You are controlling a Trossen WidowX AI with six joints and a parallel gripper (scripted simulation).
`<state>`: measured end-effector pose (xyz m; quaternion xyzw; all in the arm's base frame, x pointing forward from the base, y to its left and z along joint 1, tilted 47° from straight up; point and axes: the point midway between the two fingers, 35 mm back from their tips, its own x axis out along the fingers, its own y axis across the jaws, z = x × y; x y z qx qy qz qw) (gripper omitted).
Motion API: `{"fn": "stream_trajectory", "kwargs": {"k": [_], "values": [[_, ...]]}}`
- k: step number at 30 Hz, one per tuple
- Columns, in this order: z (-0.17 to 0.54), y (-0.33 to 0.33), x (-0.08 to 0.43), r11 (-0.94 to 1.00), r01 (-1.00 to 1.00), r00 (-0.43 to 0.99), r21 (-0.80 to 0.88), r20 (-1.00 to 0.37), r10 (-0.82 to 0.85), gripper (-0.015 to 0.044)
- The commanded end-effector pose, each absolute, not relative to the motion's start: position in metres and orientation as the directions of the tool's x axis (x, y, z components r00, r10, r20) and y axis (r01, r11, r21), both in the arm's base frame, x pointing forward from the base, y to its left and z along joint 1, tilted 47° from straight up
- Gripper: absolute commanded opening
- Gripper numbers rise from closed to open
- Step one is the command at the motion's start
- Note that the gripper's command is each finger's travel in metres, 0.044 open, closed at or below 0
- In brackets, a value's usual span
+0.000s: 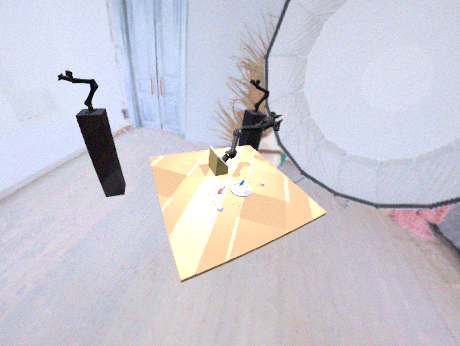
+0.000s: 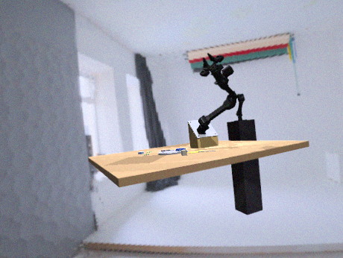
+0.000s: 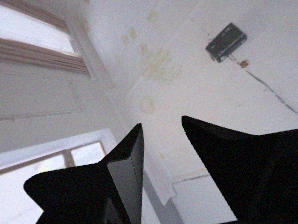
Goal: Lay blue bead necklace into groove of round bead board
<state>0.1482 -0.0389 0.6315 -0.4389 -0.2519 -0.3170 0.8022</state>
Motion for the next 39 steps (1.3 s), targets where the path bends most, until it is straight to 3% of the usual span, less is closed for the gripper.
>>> {"fn": "stream_trajectory", "kwargs": {"k": [1,19,39], "values": [[0.617,-0.031,0.175,0.473,0.662,0.732,-0.581,0.636,-0.243,0.02],[0.537,0.001,0.273,0.716,0.304,0.927,-0.629,0.369,-0.069,0.02],[0.419,0.036,0.344,0.886,-0.121,0.992,-0.448,-0.016,0.127,0.02]]}}
